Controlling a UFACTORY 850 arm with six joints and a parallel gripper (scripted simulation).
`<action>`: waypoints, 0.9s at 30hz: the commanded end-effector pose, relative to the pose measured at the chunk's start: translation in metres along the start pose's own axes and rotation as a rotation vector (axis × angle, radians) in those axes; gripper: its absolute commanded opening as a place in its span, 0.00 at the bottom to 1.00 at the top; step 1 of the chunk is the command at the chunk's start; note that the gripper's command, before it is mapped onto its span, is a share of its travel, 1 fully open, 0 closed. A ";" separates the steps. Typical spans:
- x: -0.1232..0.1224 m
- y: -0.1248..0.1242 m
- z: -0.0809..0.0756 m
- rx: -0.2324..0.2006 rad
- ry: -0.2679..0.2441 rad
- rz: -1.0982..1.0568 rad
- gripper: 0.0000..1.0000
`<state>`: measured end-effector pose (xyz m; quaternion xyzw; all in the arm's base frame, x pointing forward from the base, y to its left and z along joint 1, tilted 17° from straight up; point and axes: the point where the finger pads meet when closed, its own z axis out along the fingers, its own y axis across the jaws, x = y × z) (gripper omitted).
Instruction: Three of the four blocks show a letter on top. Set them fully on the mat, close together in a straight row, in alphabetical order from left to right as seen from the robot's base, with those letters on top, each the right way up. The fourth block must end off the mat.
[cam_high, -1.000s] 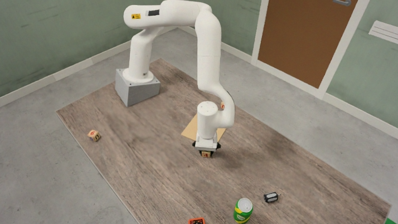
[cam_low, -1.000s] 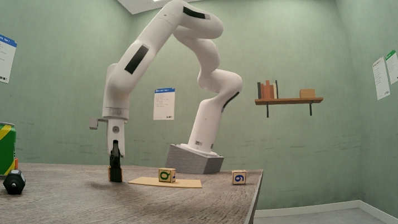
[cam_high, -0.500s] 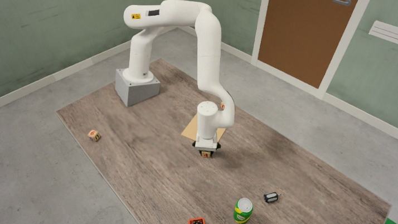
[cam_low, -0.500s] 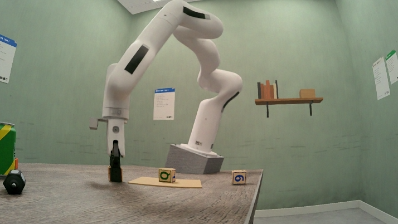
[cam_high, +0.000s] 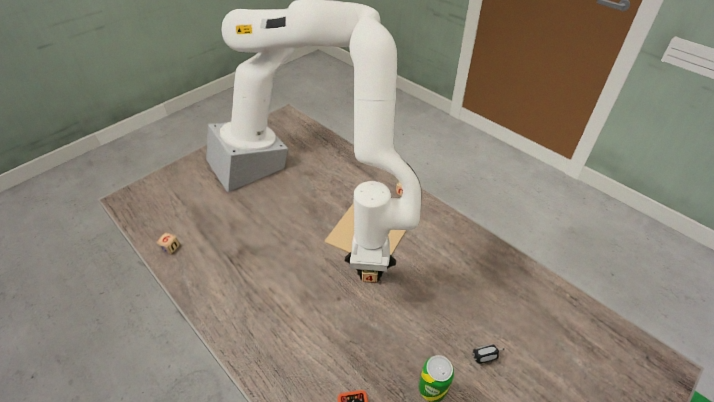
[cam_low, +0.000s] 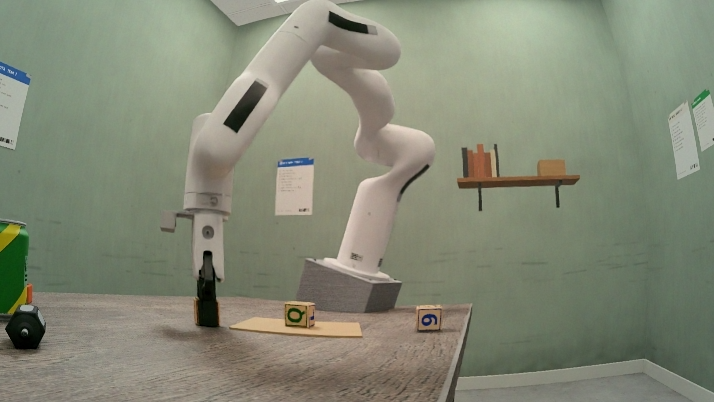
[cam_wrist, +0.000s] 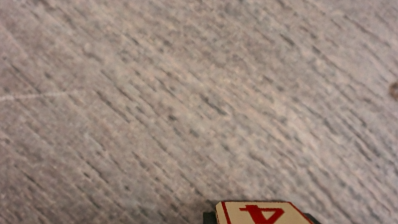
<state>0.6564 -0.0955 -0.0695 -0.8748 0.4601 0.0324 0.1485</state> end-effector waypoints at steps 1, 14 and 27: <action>0.001 -0.001 -0.010 0.002 0.003 -0.001 0.41; 0.001 -0.001 -0.084 0.002 0.003 -0.001 0.41; 0.001 -0.001 -0.100 0.002 0.003 -0.001 0.41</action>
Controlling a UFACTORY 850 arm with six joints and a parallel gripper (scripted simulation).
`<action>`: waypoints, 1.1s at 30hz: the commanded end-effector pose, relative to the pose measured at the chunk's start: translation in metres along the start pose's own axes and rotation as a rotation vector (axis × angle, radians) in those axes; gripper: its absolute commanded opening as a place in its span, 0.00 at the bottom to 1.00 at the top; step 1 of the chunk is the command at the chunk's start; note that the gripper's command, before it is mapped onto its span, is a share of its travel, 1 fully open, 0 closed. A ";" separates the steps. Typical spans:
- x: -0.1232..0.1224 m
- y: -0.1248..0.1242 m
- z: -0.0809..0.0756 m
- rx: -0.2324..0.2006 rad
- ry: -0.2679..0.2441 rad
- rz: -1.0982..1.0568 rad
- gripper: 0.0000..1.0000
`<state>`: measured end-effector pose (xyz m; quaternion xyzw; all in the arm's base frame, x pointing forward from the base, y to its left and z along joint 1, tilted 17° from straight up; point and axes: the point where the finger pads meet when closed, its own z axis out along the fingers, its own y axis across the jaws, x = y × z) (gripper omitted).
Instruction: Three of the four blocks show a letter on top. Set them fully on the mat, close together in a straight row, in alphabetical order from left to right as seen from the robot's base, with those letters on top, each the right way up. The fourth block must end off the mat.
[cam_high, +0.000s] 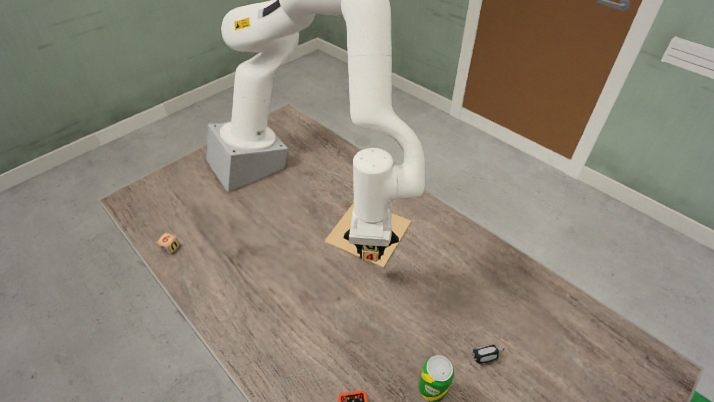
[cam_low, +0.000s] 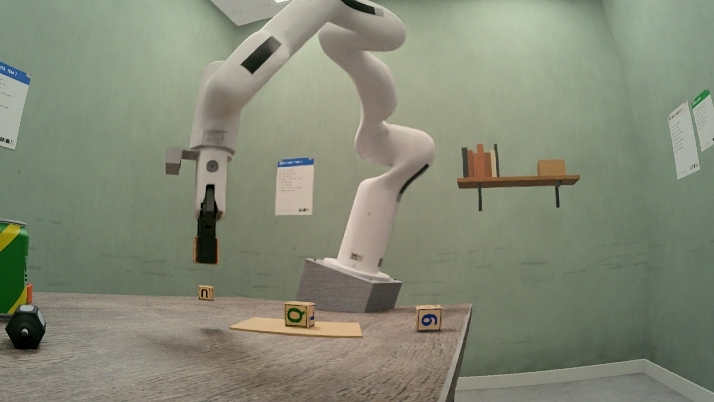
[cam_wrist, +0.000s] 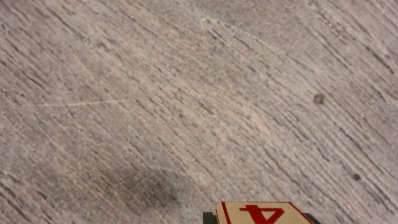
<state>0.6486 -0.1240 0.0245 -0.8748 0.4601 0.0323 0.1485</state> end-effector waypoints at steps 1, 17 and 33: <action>0.001 -0.001 -0.002 0.002 0.003 -0.001 0.41; -0.001 -0.002 -0.002 0.003 0.002 0.060 0.41; -0.017 -0.008 -0.002 0.006 0.000 0.442 0.41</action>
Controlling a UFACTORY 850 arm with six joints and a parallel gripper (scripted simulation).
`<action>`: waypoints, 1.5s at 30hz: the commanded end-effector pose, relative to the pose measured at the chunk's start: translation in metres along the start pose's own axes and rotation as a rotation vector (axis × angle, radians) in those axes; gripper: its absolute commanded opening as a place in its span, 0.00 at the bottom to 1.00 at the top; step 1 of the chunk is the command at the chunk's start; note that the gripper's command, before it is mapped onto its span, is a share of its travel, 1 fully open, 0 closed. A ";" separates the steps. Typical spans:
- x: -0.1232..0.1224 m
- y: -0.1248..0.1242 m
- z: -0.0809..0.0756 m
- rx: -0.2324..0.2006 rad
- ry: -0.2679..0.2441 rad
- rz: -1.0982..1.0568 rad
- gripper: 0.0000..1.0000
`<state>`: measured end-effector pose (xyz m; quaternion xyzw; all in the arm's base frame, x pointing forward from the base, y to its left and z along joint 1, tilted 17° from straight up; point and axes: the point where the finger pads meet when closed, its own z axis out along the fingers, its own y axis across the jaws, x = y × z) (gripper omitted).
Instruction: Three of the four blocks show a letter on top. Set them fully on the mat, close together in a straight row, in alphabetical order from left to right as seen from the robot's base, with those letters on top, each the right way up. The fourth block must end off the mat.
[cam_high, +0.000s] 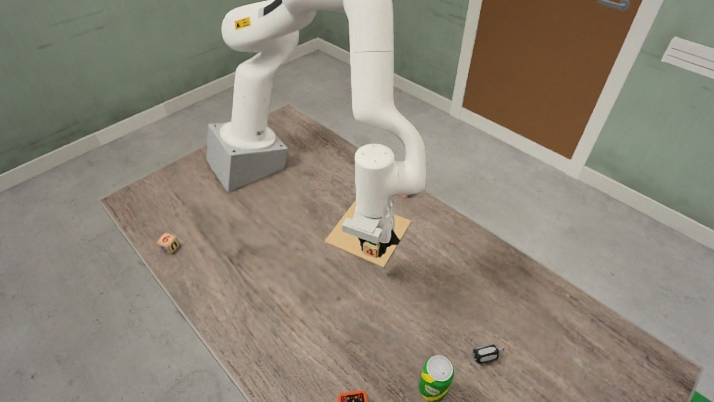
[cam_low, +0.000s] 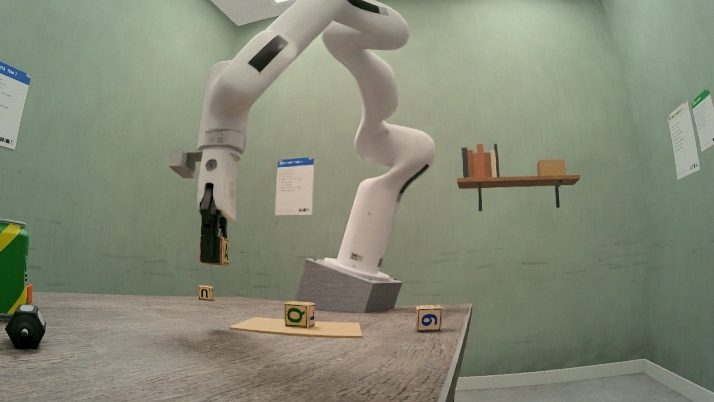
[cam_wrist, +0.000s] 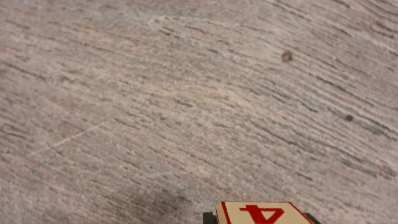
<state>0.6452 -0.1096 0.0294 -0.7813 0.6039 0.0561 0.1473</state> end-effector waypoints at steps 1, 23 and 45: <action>-0.005 -0.001 -0.001 -0.006 0.006 0.139 0.41; -0.033 0.000 -0.002 -0.002 0.004 0.762 0.41; -0.060 0.002 -0.002 -0.001 0.002 1.393 0.41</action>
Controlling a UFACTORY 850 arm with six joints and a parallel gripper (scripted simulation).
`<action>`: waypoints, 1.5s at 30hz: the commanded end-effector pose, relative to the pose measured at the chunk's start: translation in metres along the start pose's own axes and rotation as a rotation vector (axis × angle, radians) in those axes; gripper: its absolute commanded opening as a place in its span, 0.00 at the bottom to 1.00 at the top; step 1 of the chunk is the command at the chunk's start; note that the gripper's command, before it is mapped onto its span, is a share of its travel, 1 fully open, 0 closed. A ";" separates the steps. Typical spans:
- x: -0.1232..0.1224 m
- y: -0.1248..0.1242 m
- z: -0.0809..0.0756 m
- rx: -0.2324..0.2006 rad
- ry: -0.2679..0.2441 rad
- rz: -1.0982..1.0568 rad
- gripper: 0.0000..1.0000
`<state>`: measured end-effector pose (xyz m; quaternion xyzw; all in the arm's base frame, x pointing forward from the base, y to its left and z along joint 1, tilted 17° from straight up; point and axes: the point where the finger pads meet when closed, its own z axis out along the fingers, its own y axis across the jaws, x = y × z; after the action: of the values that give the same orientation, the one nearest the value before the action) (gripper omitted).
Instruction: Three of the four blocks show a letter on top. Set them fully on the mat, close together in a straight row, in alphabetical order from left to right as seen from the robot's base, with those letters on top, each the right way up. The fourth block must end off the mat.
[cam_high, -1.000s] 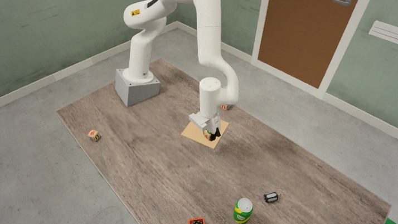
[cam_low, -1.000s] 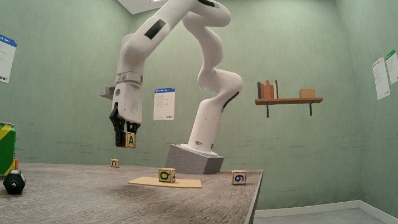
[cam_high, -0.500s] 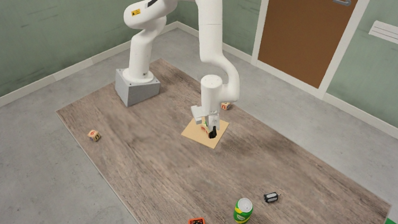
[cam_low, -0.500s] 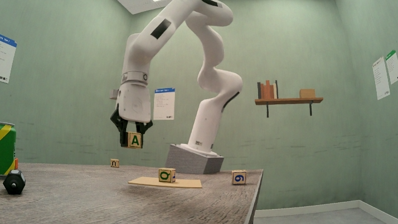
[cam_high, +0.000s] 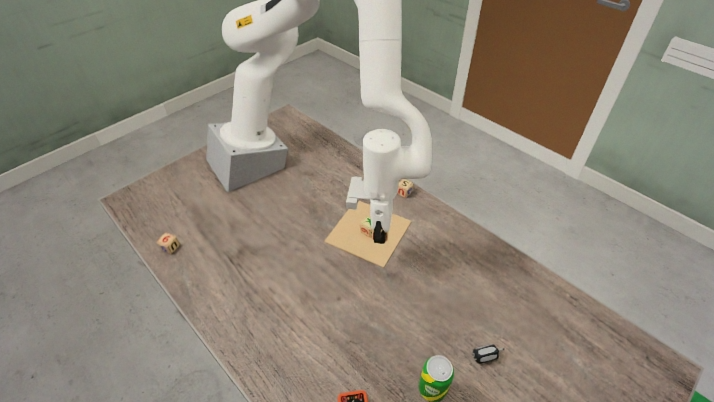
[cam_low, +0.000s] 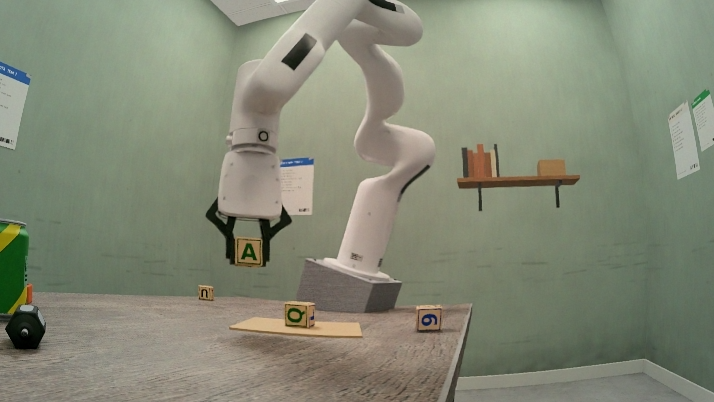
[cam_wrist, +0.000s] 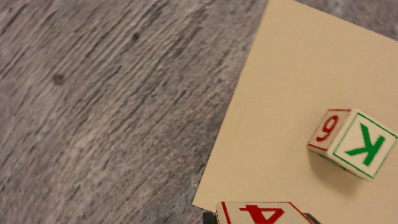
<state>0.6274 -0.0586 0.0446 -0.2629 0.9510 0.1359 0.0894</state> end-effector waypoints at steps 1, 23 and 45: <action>-0.002 0.005 -0.001 0.003 0.013 0.138 0.41; -0.005 0.031 -0.002 0.007 0.011 0.758 0.41; -0.006 0.057 -0.002 0.010 0.009 1.379 0.41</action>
<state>0.6030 -0.0124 0.0581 0.3529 0.9212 0.1638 -0.0078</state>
